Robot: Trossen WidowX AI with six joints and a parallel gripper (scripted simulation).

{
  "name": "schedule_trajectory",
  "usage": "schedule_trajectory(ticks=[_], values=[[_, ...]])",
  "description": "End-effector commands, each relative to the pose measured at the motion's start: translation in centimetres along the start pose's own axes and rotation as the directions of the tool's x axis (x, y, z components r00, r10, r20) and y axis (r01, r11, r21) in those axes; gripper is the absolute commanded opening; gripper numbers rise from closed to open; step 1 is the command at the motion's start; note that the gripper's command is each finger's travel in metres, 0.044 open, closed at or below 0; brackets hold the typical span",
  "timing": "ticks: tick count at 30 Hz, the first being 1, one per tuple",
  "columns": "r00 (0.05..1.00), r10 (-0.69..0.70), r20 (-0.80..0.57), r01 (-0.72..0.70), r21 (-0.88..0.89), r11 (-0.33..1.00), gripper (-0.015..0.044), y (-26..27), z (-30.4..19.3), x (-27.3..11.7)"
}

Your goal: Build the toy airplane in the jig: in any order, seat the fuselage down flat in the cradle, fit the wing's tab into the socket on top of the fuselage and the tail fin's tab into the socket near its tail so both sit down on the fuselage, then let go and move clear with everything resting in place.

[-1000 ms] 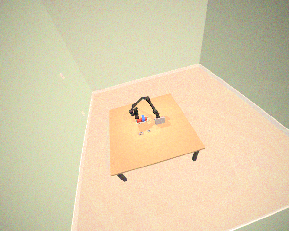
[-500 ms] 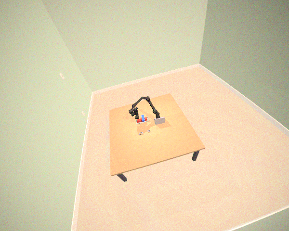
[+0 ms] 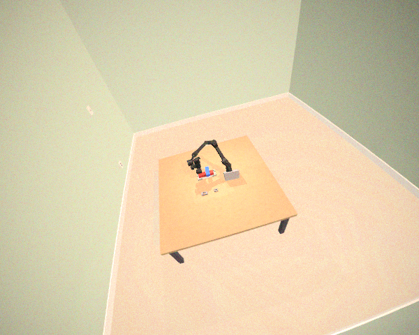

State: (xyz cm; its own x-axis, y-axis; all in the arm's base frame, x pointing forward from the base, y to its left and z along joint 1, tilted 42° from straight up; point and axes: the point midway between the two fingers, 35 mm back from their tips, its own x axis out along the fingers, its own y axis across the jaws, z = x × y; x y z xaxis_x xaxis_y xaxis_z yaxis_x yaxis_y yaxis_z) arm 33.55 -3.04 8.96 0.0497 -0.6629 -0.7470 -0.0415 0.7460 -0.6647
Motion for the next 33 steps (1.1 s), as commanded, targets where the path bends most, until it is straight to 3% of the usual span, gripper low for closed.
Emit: schedule_trajectory(ticks=[1, 14, 20, 24, 33], values=[[1.0, -0.006, 0.0, 0.006, -0.006, 1.0, 0.0065, -0.1, 0.0, 0.8], [1.0, -0.007, 0.0, 0.007, -0.005, 1.0, 0.0065, -0.1, -0.1, 2.1], [1.0, -0.002, -0.002, 0.002, 0.0, 1.0, 0.0005, -0.1, -0.1, 1.9], [1.0, -0.002, -0.002, 0.002, 0.0, 1.0, 0.0, -0.1, -0.1, 1.9], [1.0, -0.002, -0.002, 0.002, 0.0, 1.0, 0.0236, -0.1, -0.1, 1.9]])
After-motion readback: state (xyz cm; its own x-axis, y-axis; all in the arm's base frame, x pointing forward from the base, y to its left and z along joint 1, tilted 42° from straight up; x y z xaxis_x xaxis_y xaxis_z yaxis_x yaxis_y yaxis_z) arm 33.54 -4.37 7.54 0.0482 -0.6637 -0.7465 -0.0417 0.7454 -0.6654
